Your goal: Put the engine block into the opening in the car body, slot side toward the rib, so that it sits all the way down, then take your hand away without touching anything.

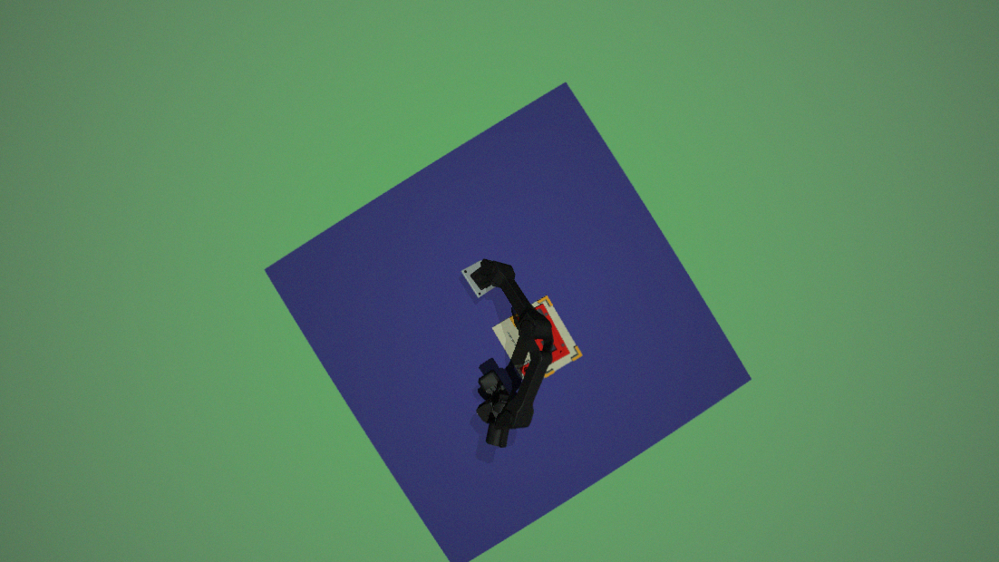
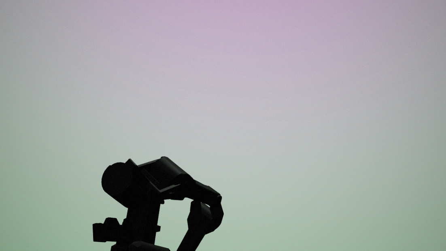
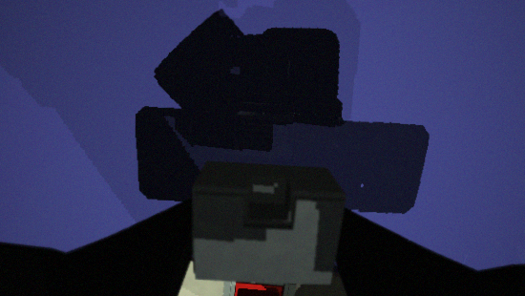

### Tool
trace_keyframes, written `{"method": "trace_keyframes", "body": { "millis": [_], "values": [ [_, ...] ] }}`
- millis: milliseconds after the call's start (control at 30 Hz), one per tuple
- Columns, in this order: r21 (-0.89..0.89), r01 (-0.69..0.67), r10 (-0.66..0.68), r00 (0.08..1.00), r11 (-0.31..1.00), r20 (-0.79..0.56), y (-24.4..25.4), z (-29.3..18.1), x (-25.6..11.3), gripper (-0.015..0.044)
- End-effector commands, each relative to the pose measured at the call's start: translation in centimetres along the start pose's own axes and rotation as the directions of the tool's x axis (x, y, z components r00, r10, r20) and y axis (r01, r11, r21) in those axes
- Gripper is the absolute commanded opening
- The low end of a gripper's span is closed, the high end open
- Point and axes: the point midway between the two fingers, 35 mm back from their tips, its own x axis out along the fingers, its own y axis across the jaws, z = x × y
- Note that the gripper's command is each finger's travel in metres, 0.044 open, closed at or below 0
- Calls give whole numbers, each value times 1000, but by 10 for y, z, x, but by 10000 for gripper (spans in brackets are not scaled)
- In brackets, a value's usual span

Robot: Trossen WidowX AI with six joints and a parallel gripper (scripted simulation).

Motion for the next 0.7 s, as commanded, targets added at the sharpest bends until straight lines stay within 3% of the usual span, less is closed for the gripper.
{"method": "trace_keyframes", "body": {
  "millis": [0,467,667],
  "values": [
    [4,-2,2,1000,1000,7,0,1,-15,0],
    [43,6,-6,1000,999,-7,-8,-3,-59,0],
    [11,18,-17,1000,1000,-9,-7,-2,-50,0]
  ]
}}
